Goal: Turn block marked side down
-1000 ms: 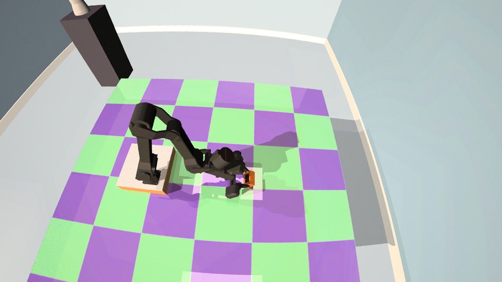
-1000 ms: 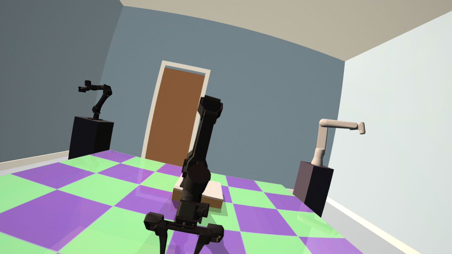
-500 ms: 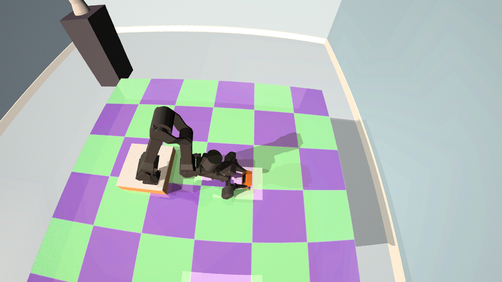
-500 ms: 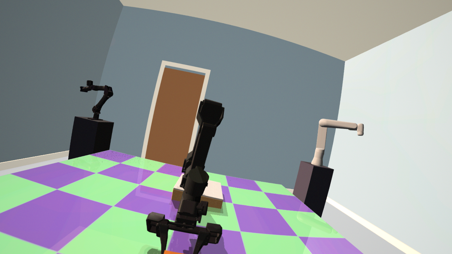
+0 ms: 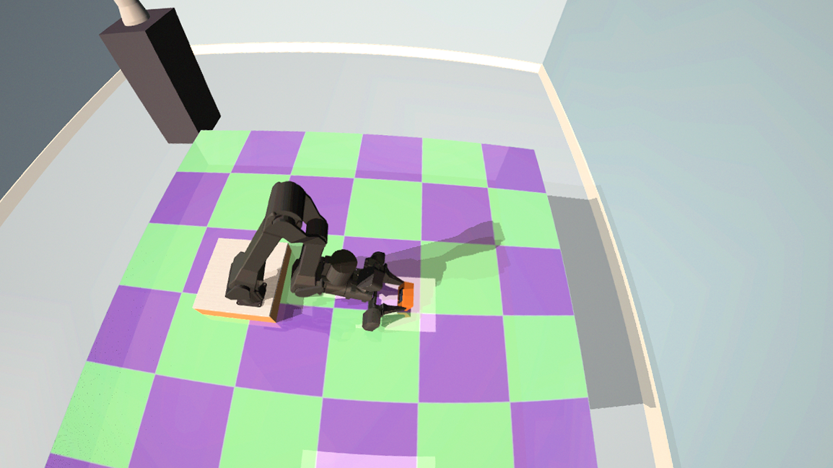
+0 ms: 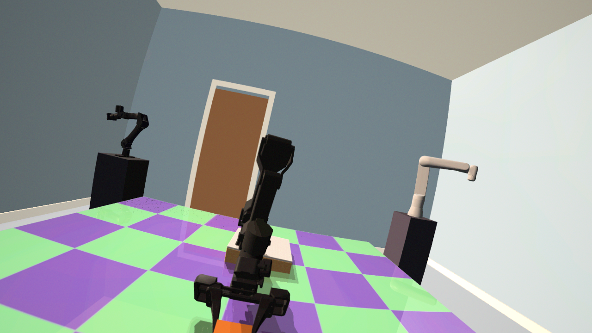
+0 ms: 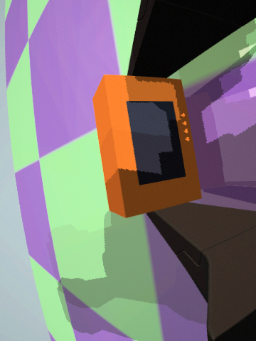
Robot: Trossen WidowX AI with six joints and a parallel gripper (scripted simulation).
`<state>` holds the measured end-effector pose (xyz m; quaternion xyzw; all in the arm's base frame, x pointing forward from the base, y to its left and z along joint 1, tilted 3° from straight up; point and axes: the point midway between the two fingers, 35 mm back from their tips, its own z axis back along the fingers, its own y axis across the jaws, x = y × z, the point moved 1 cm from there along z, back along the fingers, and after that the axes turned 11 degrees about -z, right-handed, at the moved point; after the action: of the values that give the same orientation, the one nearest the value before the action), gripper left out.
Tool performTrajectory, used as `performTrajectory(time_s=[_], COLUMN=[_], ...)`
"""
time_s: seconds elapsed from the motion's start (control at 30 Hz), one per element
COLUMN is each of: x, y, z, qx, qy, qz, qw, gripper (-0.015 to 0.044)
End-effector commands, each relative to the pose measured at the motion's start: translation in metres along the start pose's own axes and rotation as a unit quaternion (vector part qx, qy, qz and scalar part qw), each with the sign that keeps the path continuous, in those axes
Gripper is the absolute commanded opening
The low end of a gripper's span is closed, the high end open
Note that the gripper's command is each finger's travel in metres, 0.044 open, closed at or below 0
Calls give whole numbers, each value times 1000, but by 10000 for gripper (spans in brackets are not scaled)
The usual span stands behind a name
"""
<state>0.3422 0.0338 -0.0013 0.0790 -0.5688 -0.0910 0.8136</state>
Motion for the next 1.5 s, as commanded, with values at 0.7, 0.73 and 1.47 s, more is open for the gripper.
performTrajectory(time_s=[0.7,0.73,1.47], x=[0,0,0], y=[-1,-1,-1], z=[1,1,1], qx=[-2,-2,-2], qy=[-1,-1,-1], qz=[2,2,2], qw=[1000,1000,1000], gripper=[394,420,440])
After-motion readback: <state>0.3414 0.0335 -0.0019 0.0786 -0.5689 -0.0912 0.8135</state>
